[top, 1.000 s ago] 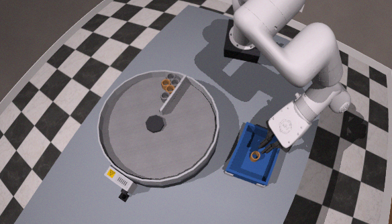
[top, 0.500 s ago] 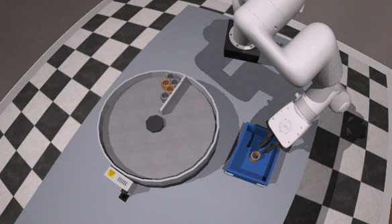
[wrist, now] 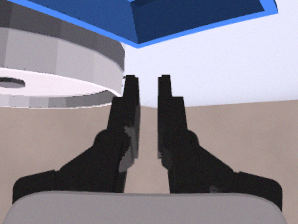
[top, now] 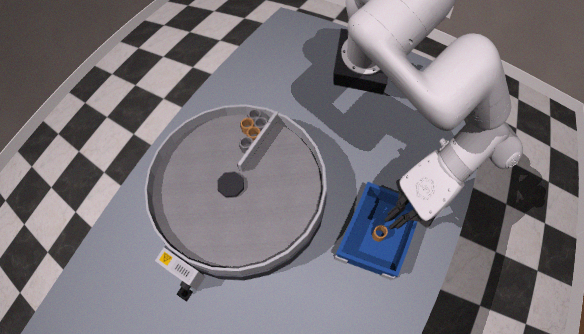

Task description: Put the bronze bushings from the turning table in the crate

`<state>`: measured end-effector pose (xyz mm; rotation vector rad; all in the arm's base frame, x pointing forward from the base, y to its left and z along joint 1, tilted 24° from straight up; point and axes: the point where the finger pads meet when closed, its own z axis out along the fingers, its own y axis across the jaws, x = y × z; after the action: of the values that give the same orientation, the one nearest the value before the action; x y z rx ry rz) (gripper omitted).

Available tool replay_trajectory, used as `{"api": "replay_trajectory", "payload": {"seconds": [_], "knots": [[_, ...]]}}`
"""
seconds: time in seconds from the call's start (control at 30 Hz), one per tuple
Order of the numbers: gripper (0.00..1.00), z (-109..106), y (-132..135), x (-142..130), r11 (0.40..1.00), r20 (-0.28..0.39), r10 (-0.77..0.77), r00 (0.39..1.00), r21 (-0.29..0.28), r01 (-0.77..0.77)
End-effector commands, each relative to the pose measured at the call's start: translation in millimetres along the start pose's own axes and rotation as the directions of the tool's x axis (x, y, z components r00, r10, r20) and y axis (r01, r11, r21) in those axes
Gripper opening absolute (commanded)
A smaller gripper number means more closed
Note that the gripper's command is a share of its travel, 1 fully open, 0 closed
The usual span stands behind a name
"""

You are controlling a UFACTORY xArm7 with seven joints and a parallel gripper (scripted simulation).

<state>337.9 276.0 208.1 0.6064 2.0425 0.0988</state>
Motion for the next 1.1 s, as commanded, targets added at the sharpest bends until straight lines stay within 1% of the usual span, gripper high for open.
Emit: {"api": "replay_trajectory", "payload": {"seconds": [0.0, 0.2, 0.33, 0.6, 0.67, 0.77, 1.07], "knots": [[0.11, -1, 1, -1, 1.0, 0.001, 0.002, 1.0, -0.002, -0.002], [0.11, 0, -3, -2, 1.0, 0.001, 0.012, 1.0, 0.007, -0.012], [0.11, 4, -17, -6, 0.998, 0.003, 0.047, 0.999, 0.036, -0.047], [0.11, 20, -73, -25, 0.973, 0.014, 0.178, 0.984, 0.146, -0.178], [0.11, 20, -73, -25, 0.973, 0.014, 0.178, 0.984, 0.146, -0.178], [0.11, 29, -102, -35, 0.949, 0.024, 0.243, 0.97, 0.2, -0.242], [0.11, 46, -161, -53, 0.876, 0.061, 0.371, 0.927, 0.308, -0.371]]}}
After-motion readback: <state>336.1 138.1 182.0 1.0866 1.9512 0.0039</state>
